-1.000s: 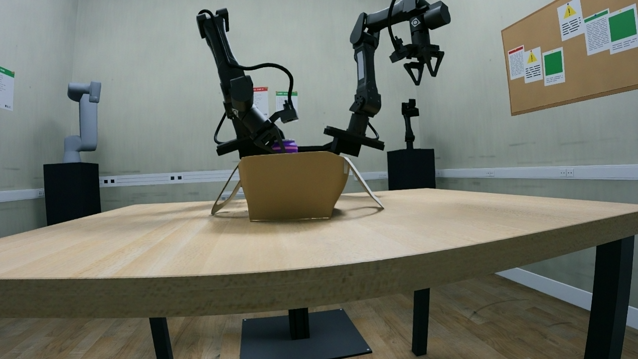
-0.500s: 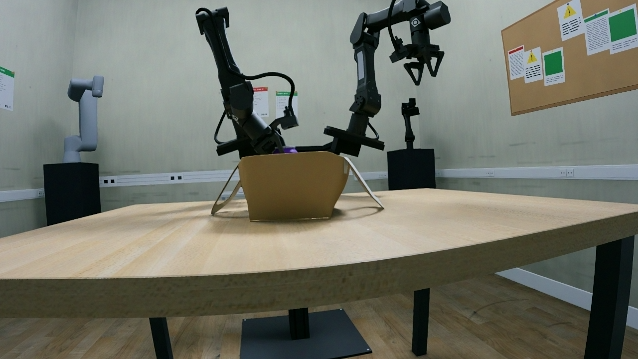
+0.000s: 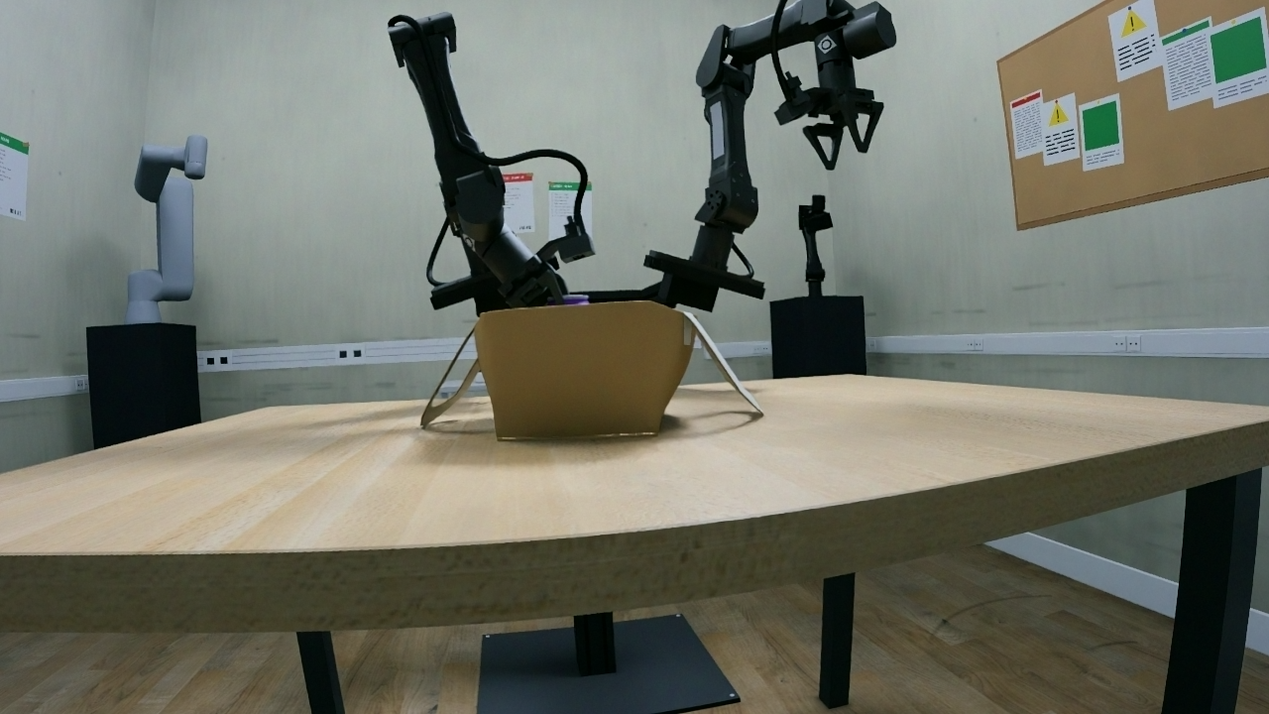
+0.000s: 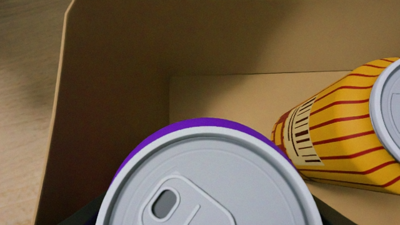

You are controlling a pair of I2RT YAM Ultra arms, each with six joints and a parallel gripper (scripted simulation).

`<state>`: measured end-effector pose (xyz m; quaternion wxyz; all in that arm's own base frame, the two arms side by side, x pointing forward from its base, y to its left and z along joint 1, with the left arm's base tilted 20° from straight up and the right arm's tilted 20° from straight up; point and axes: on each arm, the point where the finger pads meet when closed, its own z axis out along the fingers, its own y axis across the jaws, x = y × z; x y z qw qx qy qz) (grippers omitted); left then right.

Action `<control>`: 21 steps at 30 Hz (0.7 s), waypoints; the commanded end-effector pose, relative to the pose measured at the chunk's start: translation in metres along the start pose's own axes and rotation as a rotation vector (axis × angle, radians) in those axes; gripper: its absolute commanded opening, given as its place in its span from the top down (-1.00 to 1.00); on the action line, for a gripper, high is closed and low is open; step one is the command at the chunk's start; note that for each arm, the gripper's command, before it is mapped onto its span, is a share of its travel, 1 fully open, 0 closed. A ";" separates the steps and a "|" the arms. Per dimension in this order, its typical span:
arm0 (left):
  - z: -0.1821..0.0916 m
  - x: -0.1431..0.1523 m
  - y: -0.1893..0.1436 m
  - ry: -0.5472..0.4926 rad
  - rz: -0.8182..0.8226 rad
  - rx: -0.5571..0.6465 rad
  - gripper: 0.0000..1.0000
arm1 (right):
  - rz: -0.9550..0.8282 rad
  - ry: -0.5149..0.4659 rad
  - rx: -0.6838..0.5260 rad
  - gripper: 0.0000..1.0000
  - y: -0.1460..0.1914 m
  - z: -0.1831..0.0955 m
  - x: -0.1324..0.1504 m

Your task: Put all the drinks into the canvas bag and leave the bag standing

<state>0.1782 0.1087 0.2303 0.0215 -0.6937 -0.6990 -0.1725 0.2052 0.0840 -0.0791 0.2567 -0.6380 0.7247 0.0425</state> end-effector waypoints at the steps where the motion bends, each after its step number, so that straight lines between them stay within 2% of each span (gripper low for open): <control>1: -0.014 0.000 0.004 0.002 0.004 -0.046 -1.00 | -0.047 -0.085 0.029 -0.40 -0.013 0.003 -0.020; 21: -0.014 0.000 0.004 0.002 0.004 -0.046 -1.00 | -0.021 -0.070 0.044 -0.40 -0.017 0.011 -0.005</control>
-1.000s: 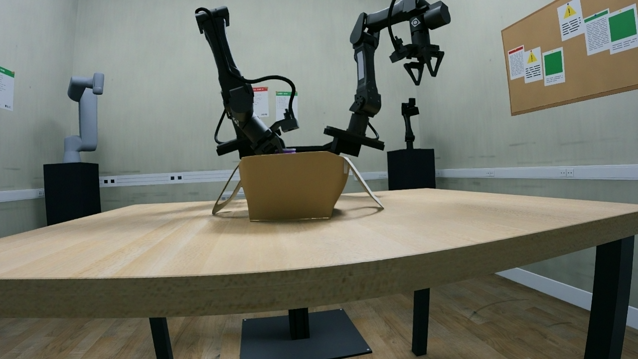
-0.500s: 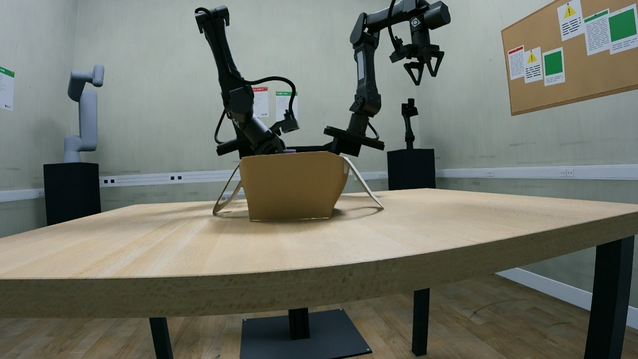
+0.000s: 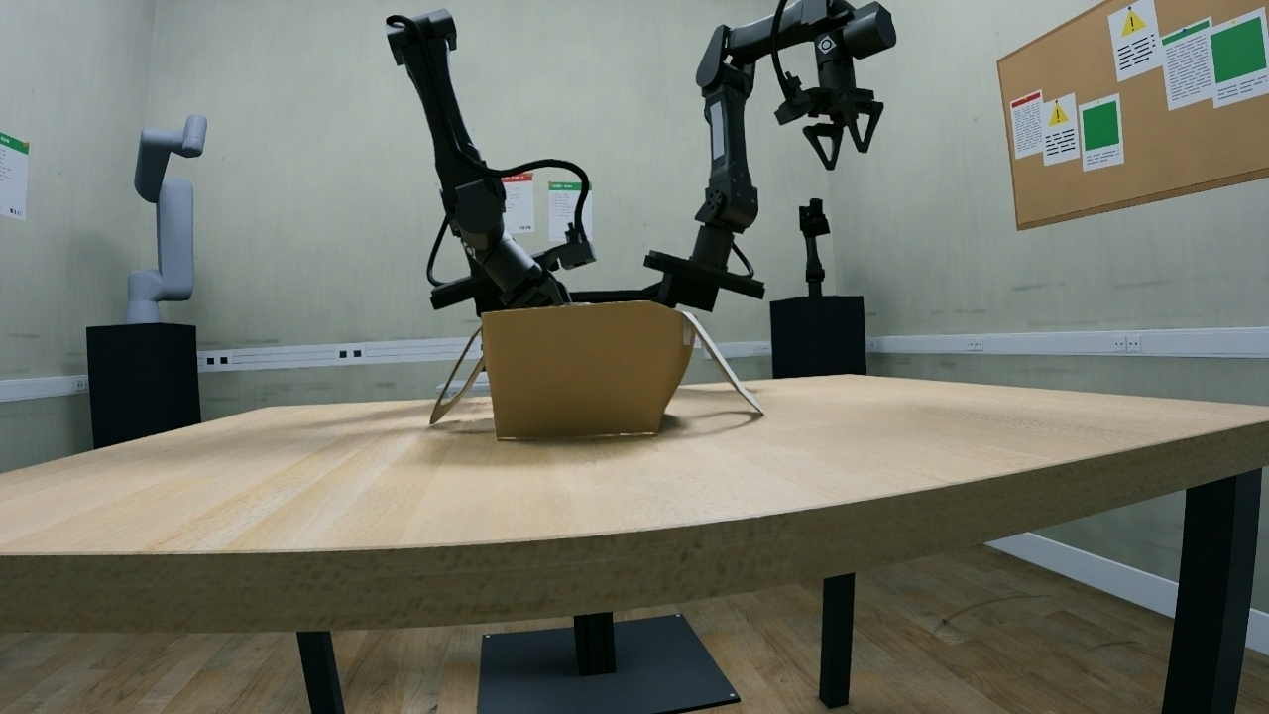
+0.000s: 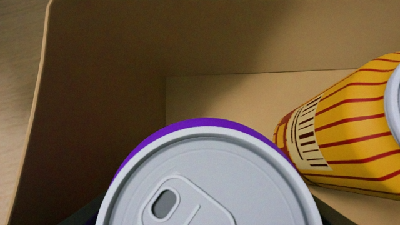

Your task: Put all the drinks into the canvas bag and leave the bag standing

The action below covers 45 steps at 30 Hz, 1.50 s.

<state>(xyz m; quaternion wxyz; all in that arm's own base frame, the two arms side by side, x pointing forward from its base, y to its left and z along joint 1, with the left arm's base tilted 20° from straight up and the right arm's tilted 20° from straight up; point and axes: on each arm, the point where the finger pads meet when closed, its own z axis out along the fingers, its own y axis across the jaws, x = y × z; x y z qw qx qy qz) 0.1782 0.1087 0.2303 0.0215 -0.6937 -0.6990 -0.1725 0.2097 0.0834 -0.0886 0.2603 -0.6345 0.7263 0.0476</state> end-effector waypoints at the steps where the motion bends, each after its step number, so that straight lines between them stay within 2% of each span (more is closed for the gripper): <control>1: -0.014 0.000 0.004 0.002 0.004 -0.046 -1.00 | -0.035 -0.059 0.041 -0.40 -0.014 0.002 -0.010; 4: -0.014 0.000 0.004 0.002 0.004 -0.046 -1.00 | -0.031 -0.054 0.017 -0.40 -0.004 0.003 -0.008; 25: -0.014 0.000 0.004 0.002 0.004 -0.046 -1.00 | 0.001 -0.055 -0.002 -0.40 -0.002 0.012 0.000; 26: -0.014 0.000 0.004 0.002 0.004 -0.046 -1.00 | 0.000 -0.051 -0.030 -0.40 0.009 0.010 0.000; 35: -0.014 0.000 0.004 0.002 0.004 -0.046 -1.00 | -0.009 -0.059 -0.010 -0.40 0.007 0.008 -0.002; 36: -0.014 0.000 0.004 0.002 0.004 -0.046 -1.00 | -0.001 -0.054 -0.027 -0.68 0.011 0.008 -0.001; 45: -0.014 0.000 0.004 0.002 0.004 -0.046 -1.00 | 0.005 -0.063 -0.039 -0.68 0.014 0.008 -0.003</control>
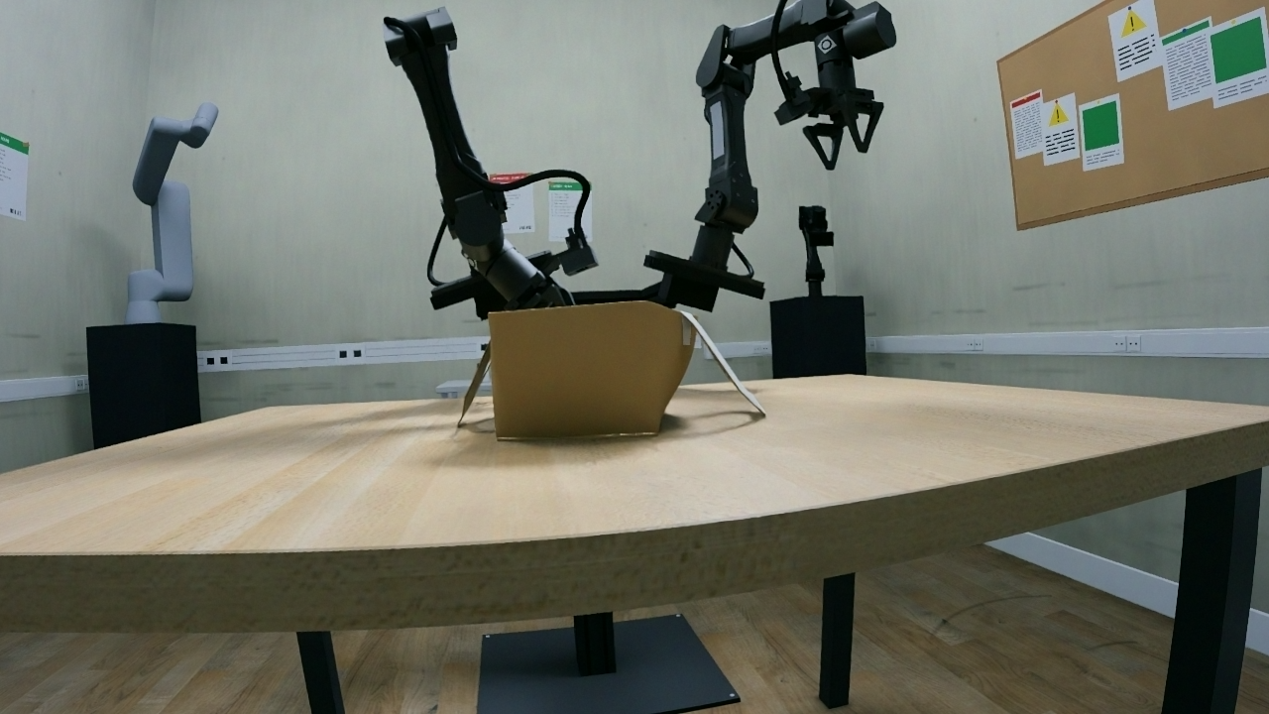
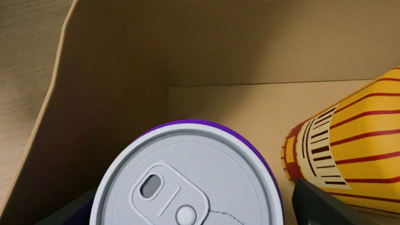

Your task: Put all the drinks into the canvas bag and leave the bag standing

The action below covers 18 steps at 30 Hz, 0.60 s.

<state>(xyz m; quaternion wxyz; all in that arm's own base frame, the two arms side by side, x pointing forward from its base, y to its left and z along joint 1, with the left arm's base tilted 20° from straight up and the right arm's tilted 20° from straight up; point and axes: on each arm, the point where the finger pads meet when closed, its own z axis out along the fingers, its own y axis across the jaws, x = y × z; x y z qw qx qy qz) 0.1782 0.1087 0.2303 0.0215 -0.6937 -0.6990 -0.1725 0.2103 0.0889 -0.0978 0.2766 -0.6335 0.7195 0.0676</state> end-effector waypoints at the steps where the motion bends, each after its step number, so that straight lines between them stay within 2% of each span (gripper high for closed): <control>1: -0.014 0.000 0.004 0.002 0.004 -0.046 -1.00 | 0.004 -0.010 -0.031 -0.68 0.011 -0.002 -0.002; 18: -0.014 0.000 0.004 0.002 0.004 -0.046 -1.00 | 0.001 -0.017 -0.032 -0.73 0.011 -0.002 -0.003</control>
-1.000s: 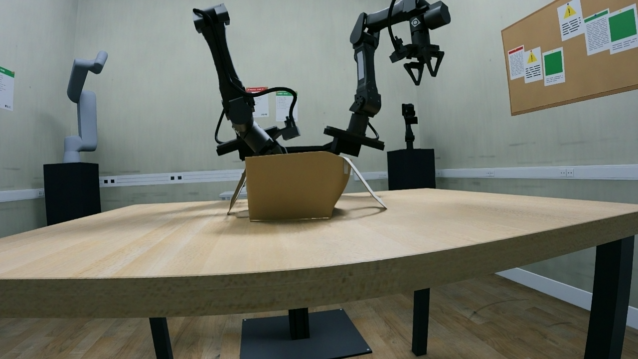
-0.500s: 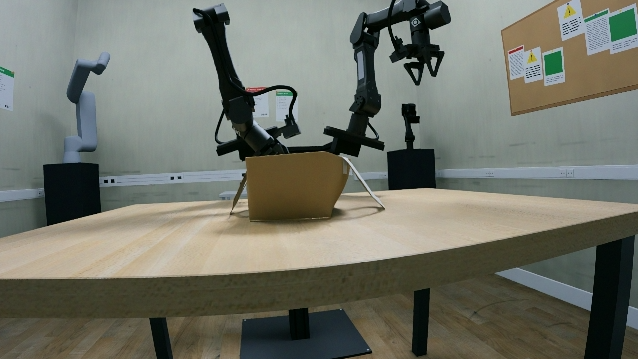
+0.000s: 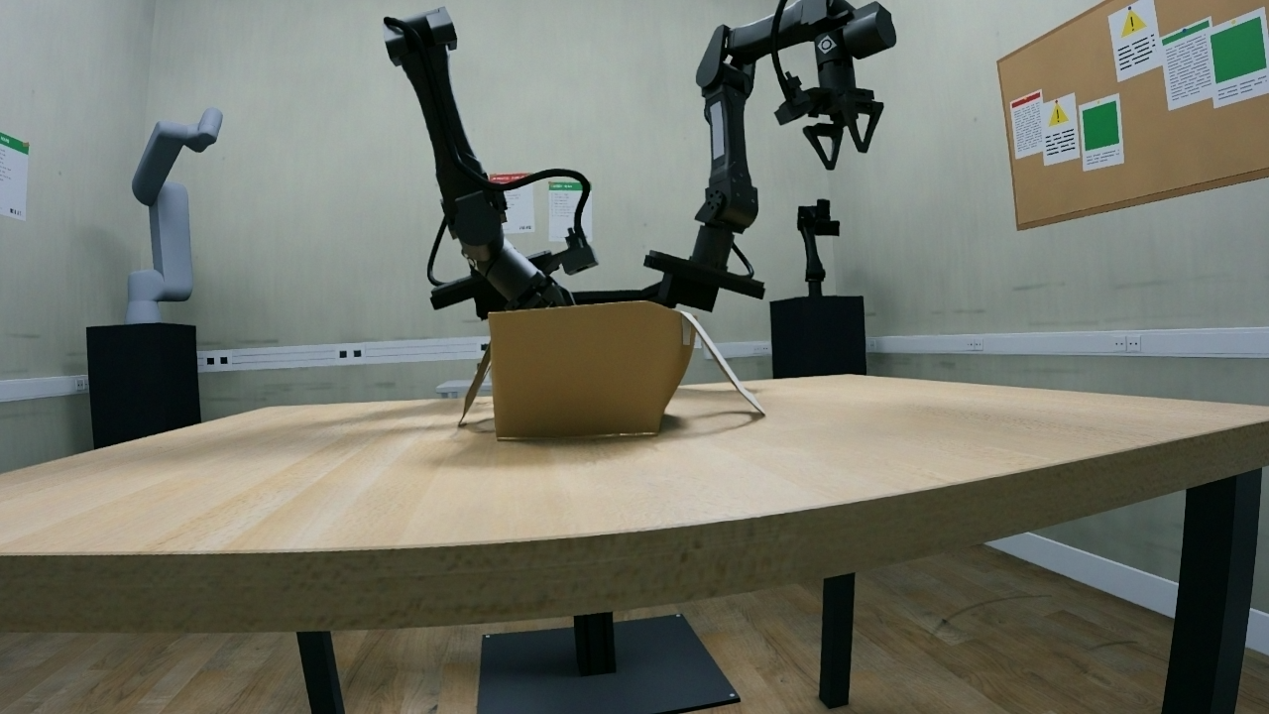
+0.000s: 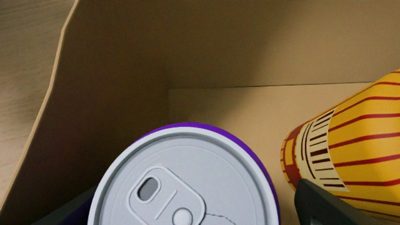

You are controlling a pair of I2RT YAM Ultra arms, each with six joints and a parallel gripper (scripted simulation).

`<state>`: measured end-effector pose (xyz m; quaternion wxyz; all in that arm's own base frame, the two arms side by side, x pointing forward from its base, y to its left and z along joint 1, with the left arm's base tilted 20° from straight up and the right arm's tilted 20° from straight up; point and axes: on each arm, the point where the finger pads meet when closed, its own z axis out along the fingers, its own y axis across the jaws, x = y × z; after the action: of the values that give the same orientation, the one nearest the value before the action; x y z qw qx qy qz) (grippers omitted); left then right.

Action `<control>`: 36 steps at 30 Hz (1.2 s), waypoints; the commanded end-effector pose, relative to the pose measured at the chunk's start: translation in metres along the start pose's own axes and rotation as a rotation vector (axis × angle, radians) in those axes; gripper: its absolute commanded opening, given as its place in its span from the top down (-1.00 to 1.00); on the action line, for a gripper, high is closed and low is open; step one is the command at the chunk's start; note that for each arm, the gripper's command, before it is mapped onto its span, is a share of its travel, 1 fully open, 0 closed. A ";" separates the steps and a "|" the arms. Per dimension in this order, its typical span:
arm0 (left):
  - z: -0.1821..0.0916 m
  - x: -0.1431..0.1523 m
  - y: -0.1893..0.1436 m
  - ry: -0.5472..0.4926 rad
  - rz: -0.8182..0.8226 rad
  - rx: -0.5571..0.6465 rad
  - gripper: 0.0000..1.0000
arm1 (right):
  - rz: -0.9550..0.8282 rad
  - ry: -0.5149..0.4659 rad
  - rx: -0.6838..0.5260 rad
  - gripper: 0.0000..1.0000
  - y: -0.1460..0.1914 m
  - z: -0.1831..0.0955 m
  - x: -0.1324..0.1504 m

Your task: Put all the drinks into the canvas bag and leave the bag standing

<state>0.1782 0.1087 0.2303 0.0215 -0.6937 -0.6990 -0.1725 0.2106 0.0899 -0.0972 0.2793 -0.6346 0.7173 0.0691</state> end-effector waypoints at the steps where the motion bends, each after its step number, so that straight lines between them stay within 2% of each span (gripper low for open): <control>1: -0.014 0.000 0.004 0.002 0.004 -0.046 -1.00 | 0.005 -0.010 -0.032 -0.73 0.012 -0.002 -0.002; 7: -0.014 0.000 0.004 0.002 0.004 -0.046 -1.00 | 0.005 -0.010 -0.032 -0.73 0.012 -0.002 -0.002; 8: -0.014 0.000 0.004 0.002 0.004 -0.046 -1.00 | 0.022 -0.001 -0.063 -0.73 0.019 -0.008 -0.006; 11: -0.014 0.000 0.004 0.002 0.004 -0.046 -1.00 | -0.001 -0.015 -0.028 -0.73 0.010 -0.007 -0.009; 13: -0.014 0.000 0.004 0.002 0.004 -0.046 -1.00 | 0.021 0.013 -0.064 -0.73 0.018 -0.015 -0.010; 25: -0.014 0.000 0.004 0.002 0.004 -0.046 -1.00 | 0.011 0.011 -0.051 -0.73 0.006 -0.044 -0.036; 26: -0.014 0.000 0.004 0.002 0.004 -0.046 -1.00 | -0.018 -0.024 -0.013 -0.73 -0.003 -0.043 -0.043; 28: -0.014 0.000 0.004 0.002 0.004 -0.046 -1.00 | -0.018 -0.024 -0.013 -0.73 -0.003 -0.043 -0.043; 29: -0.014 0.000 0.004 0.002 0.004 -0.046 -1.00 | 0.005 0.010 -0.035 -0.73 0.003 -0.048 -0.040; 36: -0.014 0.000 0.004 0.002 0.004 -0.046 -1.00 | 0.000 0.006 -0.022 -0.73 -0.001 -0.066 -0.056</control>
<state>0.1782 0.1087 0.2303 0.0215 -0.6937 -0.6990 -0.1725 0.1985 0.1050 -0.0263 0.2872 -0.6381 0.7117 0.0621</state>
